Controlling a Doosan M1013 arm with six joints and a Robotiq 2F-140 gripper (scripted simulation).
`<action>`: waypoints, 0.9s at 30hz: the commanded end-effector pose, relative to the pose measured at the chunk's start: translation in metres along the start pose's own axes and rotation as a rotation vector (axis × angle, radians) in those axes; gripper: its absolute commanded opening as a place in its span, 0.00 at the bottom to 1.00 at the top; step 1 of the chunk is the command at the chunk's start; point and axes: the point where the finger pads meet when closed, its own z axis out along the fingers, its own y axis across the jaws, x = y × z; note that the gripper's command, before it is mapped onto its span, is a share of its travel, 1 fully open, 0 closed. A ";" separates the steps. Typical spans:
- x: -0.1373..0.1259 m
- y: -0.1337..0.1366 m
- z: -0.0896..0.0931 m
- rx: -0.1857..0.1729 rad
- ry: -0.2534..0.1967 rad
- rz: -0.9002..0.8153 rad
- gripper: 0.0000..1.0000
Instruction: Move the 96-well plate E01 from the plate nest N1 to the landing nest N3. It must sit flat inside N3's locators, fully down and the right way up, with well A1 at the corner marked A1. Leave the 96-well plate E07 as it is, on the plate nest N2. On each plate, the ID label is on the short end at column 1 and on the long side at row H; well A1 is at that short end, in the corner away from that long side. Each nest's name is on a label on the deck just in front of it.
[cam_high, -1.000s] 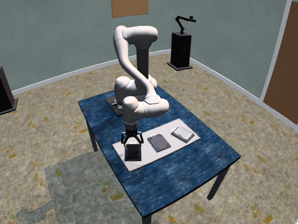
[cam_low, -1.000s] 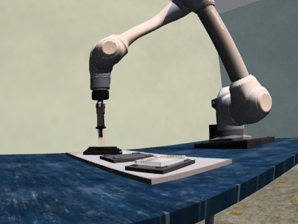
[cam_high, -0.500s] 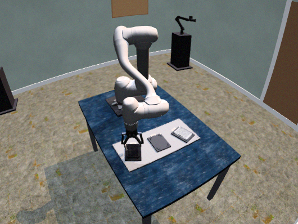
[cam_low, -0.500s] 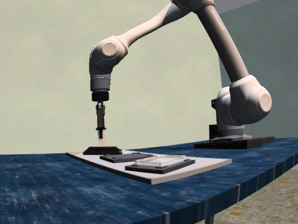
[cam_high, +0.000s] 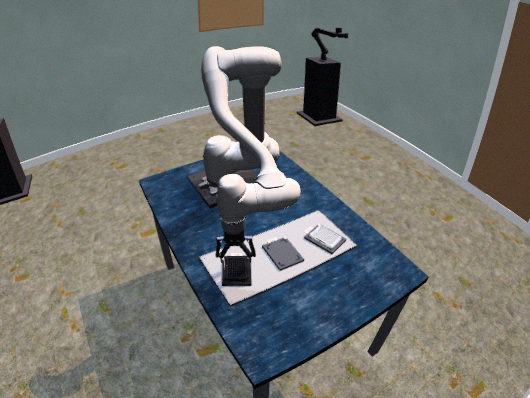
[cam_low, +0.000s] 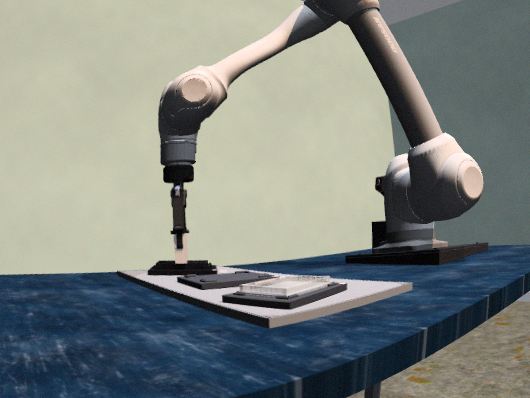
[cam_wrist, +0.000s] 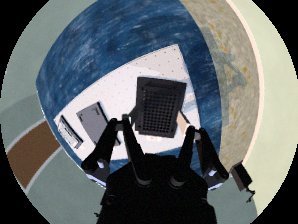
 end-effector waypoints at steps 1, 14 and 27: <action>0.000 0.001 0.004 -0.001 0.002 0.003 0.66; 0.000 0.002 0.008 -0.001 0.002 0.003 0.66; 0.000 0.002 0.011 -0.001 0.002 0.003 0.66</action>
